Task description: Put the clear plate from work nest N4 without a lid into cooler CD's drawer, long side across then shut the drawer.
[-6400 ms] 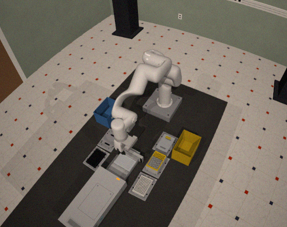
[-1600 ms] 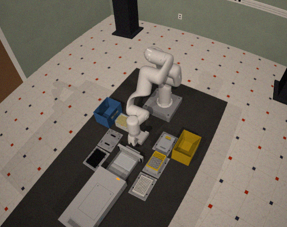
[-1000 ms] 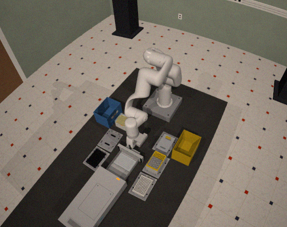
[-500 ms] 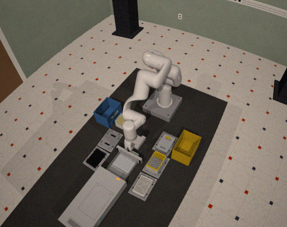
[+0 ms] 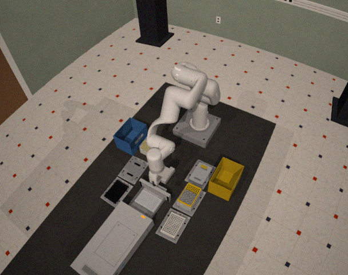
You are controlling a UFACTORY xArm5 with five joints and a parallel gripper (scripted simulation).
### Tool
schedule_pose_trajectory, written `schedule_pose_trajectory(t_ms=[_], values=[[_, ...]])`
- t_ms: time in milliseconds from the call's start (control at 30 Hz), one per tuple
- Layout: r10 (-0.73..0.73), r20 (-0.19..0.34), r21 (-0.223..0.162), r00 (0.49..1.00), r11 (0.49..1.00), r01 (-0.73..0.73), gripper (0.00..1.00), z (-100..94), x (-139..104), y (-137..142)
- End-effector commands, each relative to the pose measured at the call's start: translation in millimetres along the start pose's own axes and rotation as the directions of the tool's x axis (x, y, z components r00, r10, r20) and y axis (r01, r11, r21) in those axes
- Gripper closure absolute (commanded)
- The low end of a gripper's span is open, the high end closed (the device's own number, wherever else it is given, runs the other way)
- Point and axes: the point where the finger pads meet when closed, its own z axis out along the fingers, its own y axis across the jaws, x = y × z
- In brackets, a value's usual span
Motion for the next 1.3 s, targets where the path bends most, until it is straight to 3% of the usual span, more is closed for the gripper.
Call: schedule_pose_trajectory(t_ms=[0, 1267], values=[[0.000, 0.012, -0.004, 1.000, 1.000, 0.000, 1.00, -1.6, 0, 7], [0.000, 0.012, -0.005, 1.000, 1.000, 0.000, 1.00, -1.9, 0, 61]])
